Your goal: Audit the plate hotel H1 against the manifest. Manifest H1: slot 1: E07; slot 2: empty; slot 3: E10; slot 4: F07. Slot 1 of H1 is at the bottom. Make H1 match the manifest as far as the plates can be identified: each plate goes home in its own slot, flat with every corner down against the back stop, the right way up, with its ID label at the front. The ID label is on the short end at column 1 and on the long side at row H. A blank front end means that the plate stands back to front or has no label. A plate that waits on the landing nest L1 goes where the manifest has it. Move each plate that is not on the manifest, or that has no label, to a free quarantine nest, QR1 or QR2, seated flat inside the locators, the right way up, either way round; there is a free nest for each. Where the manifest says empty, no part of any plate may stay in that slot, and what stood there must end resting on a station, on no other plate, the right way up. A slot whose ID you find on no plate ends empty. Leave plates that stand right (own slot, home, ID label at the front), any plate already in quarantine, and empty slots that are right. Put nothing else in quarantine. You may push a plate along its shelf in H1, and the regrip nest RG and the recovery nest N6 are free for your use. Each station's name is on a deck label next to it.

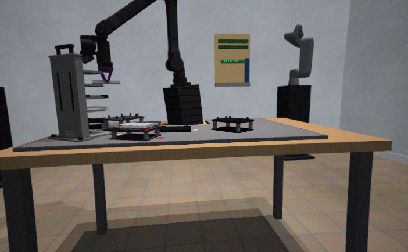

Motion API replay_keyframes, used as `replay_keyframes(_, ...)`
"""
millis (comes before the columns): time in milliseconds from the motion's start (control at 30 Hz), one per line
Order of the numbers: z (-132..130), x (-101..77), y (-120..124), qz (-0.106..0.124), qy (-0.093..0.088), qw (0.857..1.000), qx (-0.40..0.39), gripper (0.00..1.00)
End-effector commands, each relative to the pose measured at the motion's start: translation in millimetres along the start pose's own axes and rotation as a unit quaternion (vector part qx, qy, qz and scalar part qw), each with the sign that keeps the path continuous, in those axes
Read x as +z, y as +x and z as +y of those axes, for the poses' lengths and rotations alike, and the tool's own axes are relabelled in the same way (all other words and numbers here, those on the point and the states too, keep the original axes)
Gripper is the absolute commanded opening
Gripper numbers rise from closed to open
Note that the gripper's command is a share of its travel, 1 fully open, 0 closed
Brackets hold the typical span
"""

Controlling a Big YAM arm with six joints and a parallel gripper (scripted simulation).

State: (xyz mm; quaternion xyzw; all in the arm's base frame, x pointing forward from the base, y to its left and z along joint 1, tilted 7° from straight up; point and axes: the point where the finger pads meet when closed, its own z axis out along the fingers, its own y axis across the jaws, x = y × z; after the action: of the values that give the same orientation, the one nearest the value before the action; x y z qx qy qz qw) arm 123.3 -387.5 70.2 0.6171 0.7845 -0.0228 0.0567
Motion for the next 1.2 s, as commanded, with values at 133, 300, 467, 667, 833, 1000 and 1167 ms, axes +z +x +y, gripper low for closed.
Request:
replay_keyframes(133, -16, -17.5, -36, -0.021, -0.003, 0.995, 0.092, 0.86)
replay_keyframes(300, -29, -18.0, -46, -0.021, -0.004, 0.988, 0.15, 0.86)
replay_keyframes(467, -40, -18.4, -55, -0.021, -0.005, 0.98, 0.196, 0.86)
replay_keyframes(667, -54, -19.0, -65, -0.021, -0.005, 0.967, 0.253, 0.86)
replay_keyframes(833, -68, -19.6, -75, -0.021, -0.006, 0.951, 0.309, 0.86)
replay_keyframes(1000, -81, -20.2, -86, -0.021, -0.006, 0.931, 0.364, 0.86)
replay_keyframes(1167, -89, -20.5, -92, -0.021, -0.007, 0.918, 0.396, 0.86)
